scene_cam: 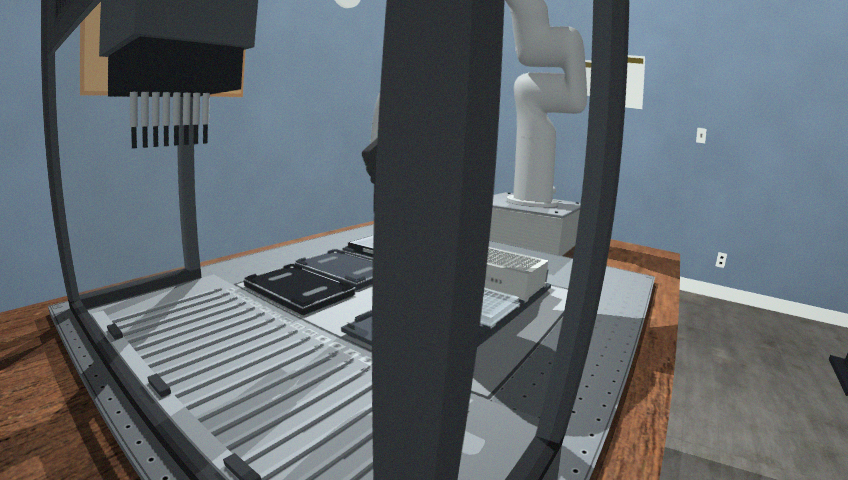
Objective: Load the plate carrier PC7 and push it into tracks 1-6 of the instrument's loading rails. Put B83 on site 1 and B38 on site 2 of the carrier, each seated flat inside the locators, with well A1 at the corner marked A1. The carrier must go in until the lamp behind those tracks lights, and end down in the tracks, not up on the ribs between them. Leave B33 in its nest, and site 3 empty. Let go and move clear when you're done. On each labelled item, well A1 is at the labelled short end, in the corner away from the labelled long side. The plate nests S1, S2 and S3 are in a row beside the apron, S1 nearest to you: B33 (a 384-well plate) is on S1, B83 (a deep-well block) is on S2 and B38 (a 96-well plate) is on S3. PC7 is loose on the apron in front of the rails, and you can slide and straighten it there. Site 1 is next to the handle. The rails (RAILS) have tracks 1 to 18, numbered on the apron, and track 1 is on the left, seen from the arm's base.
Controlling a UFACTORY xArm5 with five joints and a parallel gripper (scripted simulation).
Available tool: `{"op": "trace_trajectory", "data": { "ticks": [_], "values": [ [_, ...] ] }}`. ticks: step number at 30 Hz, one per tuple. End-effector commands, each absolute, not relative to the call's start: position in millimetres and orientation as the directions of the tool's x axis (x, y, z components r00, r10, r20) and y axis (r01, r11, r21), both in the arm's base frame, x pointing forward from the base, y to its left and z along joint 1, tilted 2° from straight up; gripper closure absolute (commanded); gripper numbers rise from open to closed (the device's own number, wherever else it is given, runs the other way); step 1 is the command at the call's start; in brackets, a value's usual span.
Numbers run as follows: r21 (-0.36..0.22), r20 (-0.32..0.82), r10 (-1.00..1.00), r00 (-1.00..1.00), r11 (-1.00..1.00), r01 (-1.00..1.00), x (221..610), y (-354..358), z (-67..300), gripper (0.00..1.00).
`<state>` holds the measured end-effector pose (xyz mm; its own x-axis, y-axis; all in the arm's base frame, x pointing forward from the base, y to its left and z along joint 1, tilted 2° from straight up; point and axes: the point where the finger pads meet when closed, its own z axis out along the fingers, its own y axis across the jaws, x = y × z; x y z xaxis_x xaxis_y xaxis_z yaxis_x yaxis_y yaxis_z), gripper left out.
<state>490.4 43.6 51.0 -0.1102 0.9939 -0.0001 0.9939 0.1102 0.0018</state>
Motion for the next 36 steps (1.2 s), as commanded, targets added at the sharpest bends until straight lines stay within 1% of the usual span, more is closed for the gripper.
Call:
{"op": "trace_trajectory", "data": {
  "ticks": [1, 36],
  "values": [
    [0.005, -0.027, 0.994, -0.11, 0.11, 0.994, 492, 44, 52, 0.0],
    [0.005, -0.027, 0.994, -0.11, 0.11, 0.994, 492, 42, 2, 0.0]
  ]
}}
